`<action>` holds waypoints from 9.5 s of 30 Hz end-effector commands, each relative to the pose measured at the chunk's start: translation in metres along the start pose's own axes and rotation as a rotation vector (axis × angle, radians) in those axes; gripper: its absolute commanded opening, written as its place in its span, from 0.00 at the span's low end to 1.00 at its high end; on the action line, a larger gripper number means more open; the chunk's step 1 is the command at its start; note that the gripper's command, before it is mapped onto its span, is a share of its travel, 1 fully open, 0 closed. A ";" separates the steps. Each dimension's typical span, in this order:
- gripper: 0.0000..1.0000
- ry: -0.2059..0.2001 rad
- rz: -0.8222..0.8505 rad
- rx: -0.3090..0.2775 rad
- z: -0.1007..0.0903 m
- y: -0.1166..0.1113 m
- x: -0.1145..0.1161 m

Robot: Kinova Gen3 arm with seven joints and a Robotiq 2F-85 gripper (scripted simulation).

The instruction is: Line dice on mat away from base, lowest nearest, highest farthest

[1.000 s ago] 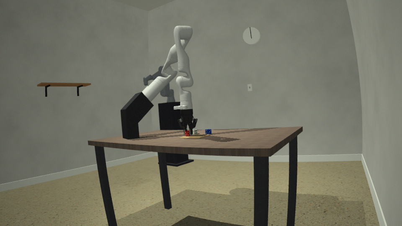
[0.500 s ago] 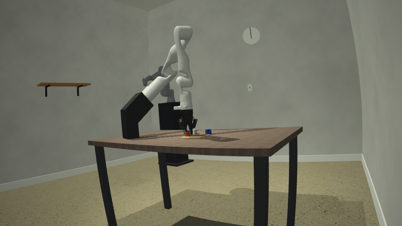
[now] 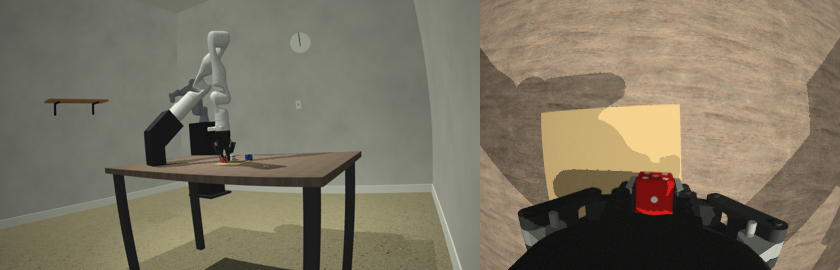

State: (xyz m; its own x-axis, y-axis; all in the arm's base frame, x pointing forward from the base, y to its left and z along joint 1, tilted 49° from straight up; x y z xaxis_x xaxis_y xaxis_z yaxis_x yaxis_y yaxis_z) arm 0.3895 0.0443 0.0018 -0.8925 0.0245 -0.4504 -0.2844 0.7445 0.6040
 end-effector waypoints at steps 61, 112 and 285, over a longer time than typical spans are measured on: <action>0.46 0.002 -0.007 -0.002 -0.075 0.001 0.001; 1.00 0.019 0.166 0.001 -0.090 0.008 -0.004; 0.46 -0.007 2.038 0.003 -0.031 0.120 -0.091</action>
State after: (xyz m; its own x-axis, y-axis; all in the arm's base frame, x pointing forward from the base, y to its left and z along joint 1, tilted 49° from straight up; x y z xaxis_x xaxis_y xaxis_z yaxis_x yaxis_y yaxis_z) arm 0.4235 0.1111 0.1345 0.1516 0.6592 0.7365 0.9253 -0.3567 0.1288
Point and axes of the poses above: the point where the finger pads meet when closed, its own z axis out along the fingers, its own x axis across the jaws, y = z × x, the point moved 7 cm from there along -z, back along the fingers, and after that the axes turned 12 degrees about -z, right-handed, at the moved point
